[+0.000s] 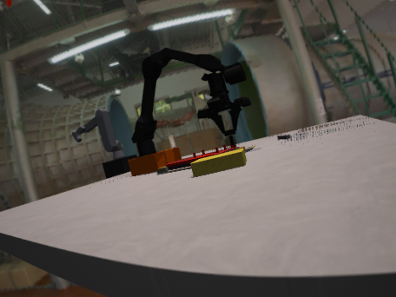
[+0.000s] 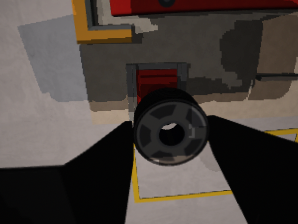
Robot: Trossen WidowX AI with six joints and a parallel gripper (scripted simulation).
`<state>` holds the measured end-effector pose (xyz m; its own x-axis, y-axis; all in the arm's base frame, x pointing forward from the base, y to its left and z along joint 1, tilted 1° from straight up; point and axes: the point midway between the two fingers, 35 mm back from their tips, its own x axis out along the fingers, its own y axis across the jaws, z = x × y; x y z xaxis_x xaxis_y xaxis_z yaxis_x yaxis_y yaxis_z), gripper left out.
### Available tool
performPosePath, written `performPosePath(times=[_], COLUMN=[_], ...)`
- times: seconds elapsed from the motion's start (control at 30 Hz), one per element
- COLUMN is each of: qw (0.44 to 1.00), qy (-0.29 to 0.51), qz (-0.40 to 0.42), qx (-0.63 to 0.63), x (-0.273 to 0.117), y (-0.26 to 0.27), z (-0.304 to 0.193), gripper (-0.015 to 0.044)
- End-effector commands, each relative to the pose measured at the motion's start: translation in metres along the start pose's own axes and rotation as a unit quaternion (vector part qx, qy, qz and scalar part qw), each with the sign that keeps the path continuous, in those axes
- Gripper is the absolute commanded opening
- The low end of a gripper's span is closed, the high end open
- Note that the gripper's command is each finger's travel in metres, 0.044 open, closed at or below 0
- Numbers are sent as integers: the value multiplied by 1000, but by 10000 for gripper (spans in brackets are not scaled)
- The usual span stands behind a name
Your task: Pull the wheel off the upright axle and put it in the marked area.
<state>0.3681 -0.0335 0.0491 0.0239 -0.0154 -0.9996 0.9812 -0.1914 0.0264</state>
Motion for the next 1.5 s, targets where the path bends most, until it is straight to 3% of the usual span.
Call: performPosePath(times=[0.0, 0.27, 1.47], qw=[1000, 1000, 1000], qy=[2, 2, 6], qz=[4, 4, 1], qx=[0, 0, 0], x=[-7, -36, -36], y=[1, -3, -64], z=[0, 1, -97], gripper=[0, 0, 0])
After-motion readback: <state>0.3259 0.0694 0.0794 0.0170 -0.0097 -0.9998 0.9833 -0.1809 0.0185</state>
